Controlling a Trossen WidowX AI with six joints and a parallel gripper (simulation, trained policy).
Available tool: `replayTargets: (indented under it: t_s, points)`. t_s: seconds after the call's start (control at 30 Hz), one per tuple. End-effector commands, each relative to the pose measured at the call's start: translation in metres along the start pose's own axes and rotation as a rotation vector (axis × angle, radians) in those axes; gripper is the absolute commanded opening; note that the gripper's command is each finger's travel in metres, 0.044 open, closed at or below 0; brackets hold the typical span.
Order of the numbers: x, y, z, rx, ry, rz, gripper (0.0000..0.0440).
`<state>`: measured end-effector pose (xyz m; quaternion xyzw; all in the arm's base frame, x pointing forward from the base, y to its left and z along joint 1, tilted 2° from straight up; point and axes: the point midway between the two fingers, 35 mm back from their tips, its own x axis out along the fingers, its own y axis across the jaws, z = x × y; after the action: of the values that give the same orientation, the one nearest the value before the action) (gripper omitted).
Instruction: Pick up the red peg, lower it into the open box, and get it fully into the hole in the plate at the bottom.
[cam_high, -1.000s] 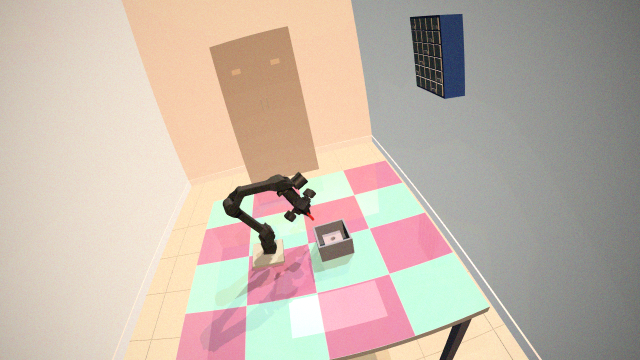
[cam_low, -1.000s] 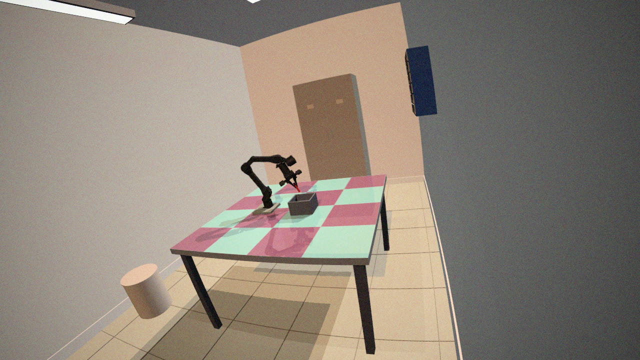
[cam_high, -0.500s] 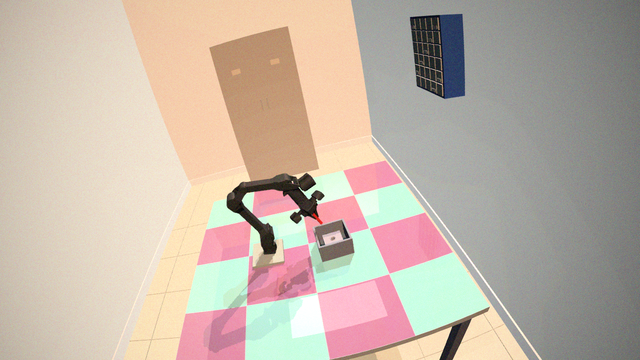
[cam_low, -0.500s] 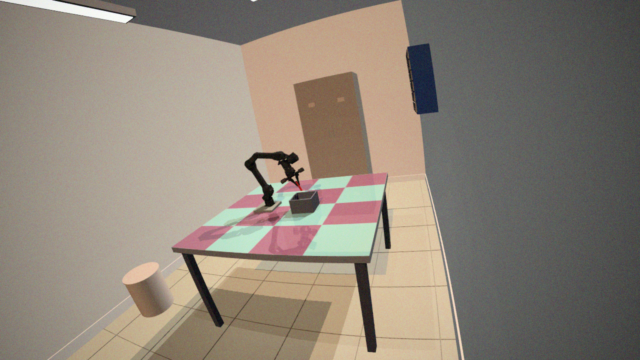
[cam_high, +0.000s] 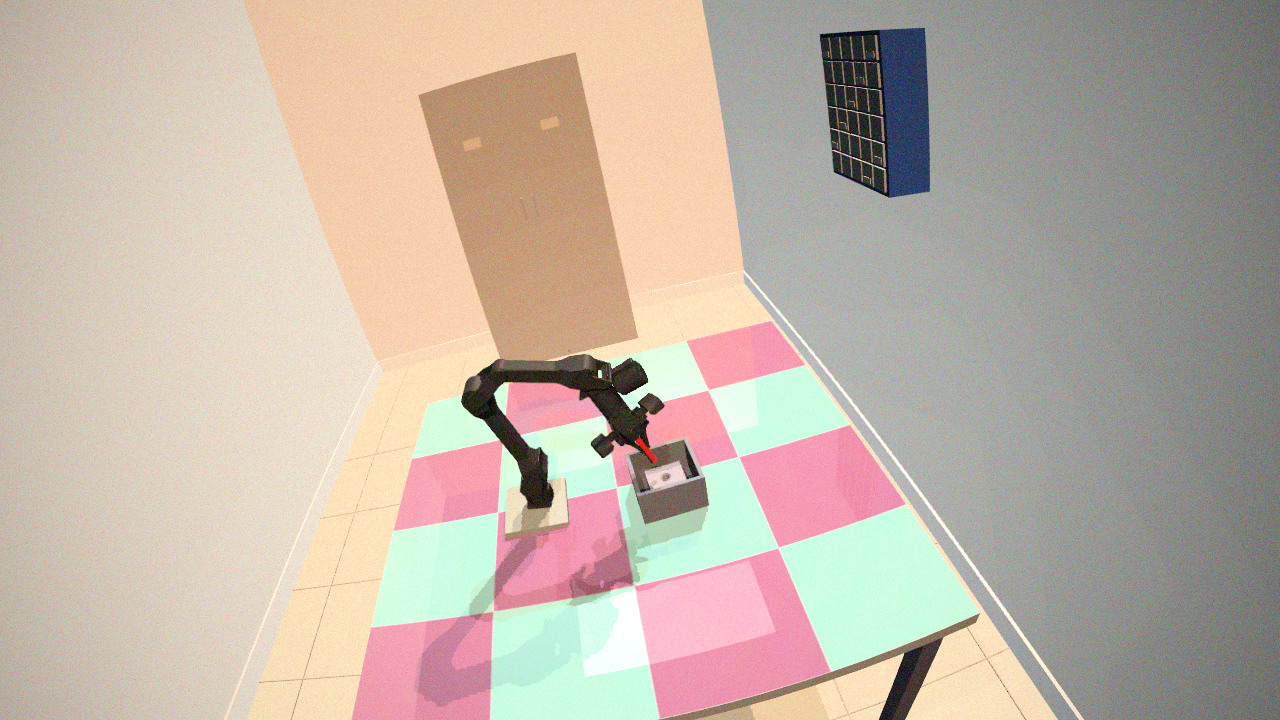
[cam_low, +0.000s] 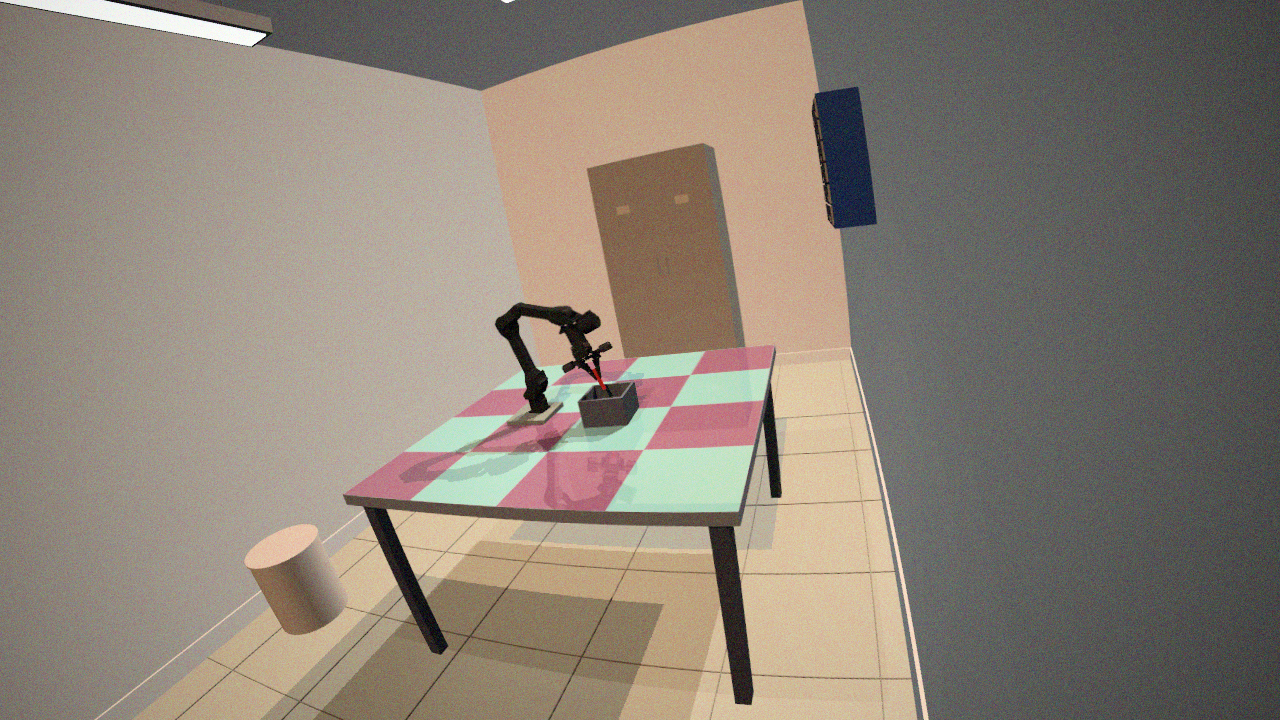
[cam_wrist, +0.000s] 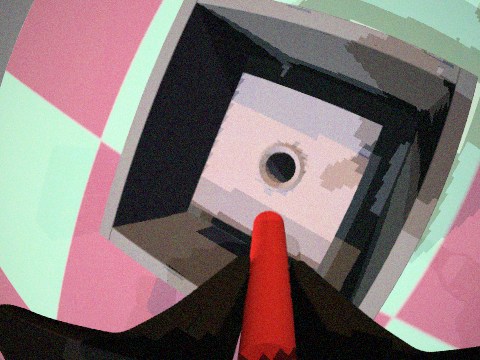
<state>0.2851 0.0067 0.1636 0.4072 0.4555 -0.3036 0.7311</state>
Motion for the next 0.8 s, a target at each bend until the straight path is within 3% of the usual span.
replayTargets:
  t_s: [0.0, 0.57, 0.63, 0.77]
  points:
    - [0.008, 0.001, 0.006, 0.009, 0.009, -0.009, 0.0006]
    - [0.049, 0.000, 0.020, 0.021, 0.069, -0.089, 0.0023]
    - [0.055, -0.001, 0.020, 0.013, 0.076, -0.104, 0.0049]
    - [0.065, -0.002, 0.022, -0.008, 0.086, -0.131, 0.0146]
